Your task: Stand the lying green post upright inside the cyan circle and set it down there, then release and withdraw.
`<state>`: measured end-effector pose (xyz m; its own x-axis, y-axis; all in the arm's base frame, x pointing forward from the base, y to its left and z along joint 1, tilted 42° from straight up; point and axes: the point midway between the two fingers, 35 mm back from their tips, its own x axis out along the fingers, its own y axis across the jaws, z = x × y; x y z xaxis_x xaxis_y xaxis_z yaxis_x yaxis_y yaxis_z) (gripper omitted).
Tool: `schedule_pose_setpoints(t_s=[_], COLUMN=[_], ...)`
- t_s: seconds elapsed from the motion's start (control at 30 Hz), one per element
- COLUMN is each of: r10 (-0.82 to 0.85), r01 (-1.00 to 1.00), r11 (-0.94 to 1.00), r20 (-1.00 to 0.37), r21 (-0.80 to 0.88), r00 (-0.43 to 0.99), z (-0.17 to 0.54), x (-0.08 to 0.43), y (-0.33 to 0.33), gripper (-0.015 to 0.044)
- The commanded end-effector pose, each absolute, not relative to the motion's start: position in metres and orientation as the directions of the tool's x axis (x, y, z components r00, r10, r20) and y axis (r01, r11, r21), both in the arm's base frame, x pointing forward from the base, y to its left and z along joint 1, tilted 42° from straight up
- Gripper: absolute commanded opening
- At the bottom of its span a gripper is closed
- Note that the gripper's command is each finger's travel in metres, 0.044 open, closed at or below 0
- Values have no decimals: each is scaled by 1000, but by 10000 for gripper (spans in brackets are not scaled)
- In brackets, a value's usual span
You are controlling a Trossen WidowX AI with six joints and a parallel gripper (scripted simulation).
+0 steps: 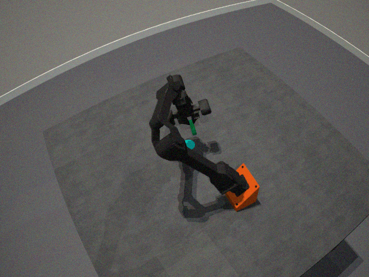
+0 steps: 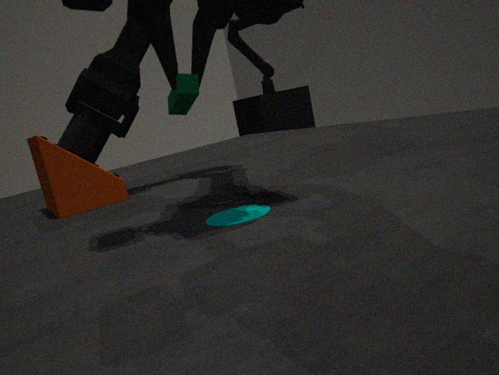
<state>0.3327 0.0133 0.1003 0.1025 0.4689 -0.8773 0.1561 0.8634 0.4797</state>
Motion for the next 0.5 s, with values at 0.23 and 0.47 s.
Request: schedule_pose_setpoints(t_s=[0.23,0.47], r10=[419,392], r01=[155,155], r11=[884,893], r20=[-894,-900], r21=[441,422], r00=[157,190], z=[98,95], x=[334,335], y=[13,14], gripper=[23,23])
